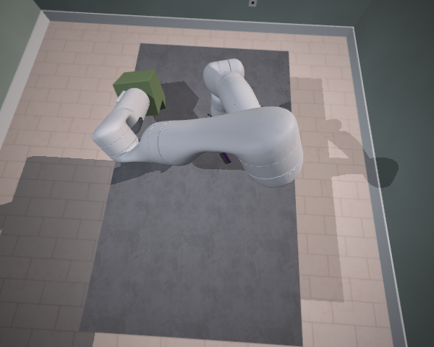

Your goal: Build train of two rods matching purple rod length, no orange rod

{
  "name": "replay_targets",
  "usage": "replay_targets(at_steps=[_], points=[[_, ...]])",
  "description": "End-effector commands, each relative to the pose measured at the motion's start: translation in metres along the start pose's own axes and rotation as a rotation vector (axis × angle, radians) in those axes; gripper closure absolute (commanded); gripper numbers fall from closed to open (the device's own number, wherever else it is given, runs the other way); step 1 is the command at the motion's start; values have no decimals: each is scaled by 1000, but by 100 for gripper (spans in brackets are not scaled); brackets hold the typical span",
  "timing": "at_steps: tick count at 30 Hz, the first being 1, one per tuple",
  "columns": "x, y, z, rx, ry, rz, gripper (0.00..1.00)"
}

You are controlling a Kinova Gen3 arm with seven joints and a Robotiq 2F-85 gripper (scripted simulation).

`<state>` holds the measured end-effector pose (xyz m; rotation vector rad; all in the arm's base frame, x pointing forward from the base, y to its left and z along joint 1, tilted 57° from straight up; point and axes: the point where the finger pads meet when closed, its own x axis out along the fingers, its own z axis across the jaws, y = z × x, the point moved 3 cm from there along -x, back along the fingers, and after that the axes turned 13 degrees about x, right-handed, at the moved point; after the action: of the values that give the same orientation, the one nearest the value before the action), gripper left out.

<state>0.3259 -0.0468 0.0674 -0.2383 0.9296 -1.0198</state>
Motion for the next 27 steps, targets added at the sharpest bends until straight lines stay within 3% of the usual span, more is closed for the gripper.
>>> replay_targets(at_steps=[1,7,27], points=[[0,0,0,0,0,1,95],[10,0,0,0,-2,3,95],[80,0,1,0,-2,3,95]])
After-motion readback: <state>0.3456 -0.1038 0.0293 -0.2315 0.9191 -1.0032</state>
